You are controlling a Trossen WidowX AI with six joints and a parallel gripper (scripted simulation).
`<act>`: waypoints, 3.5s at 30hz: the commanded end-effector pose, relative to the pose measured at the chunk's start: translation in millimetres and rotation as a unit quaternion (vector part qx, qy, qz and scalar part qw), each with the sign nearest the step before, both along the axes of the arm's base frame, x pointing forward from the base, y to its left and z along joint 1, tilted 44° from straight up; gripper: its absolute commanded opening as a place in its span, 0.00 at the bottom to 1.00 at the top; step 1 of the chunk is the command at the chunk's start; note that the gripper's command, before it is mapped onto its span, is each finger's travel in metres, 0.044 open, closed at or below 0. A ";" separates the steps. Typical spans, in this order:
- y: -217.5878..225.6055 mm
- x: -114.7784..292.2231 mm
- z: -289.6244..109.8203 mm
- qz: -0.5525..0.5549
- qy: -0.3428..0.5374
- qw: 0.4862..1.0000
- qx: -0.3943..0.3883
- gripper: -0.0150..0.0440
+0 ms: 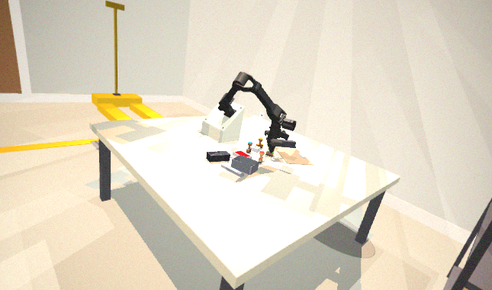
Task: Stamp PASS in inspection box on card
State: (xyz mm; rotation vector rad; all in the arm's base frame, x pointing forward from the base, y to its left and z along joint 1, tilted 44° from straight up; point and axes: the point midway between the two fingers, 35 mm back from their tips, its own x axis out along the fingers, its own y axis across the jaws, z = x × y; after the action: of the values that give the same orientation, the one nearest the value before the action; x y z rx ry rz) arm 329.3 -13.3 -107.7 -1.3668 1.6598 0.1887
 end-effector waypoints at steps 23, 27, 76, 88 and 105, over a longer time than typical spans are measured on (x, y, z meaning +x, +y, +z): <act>-2.4 0.4 -1.9 0.002 0.000 1.000 -0.002 0.25; -2.4 0.4 -1.9 0.002 0.000 1.000 -0.002 0.25; 4.0 0.0 4.6 0.002 0.000 1.000 -0.002 0.25; 15.4 0.2 15.4 0.002 0.000 1.000 -0.001 0.25; 35.0 -1.2 35.3 0.002 0.000 1.000 0.000 0.25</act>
State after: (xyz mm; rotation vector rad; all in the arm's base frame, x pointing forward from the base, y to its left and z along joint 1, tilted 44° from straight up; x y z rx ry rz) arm 327.9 16.7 -77.2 -1.3761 1.6585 0.1911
